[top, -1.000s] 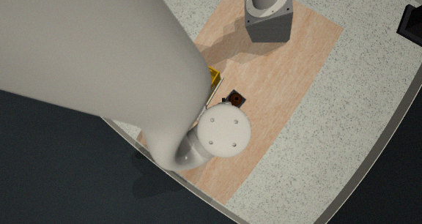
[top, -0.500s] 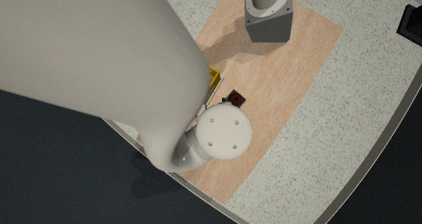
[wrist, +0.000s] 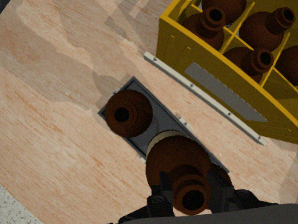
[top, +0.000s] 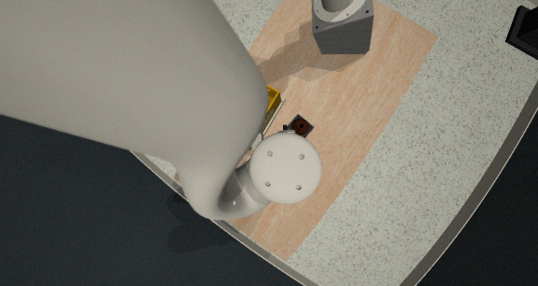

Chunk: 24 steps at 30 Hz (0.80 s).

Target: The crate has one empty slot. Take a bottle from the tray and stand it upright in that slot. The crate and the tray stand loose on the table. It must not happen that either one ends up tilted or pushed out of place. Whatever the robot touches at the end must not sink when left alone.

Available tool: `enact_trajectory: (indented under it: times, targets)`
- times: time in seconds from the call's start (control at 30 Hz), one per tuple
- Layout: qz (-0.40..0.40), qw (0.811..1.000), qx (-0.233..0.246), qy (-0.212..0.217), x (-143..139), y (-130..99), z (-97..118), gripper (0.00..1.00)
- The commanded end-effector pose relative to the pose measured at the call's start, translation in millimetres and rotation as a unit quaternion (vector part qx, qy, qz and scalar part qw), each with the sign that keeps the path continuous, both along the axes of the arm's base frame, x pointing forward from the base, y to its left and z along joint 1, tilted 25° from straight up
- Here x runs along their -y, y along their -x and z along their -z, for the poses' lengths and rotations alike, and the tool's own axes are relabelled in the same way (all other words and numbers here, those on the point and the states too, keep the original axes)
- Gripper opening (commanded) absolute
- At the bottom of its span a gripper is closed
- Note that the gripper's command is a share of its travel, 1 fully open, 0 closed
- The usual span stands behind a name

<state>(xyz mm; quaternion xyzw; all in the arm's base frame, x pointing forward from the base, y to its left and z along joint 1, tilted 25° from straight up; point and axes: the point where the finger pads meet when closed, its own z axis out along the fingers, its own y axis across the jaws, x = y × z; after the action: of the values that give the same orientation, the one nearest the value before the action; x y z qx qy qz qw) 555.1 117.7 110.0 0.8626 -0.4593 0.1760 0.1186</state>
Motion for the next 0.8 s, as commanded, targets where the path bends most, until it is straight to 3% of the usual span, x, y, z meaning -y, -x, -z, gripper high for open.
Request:
enact_trajectory:
  times: [0.0,0.77]
  targets:
    - [0.000,1.000,0.001,0.000,-0.6,-0.7,-0.8,0.00]
    - [0.000,1.000,0.001,0.000,-4.1,1.2,-9.6,0.00]
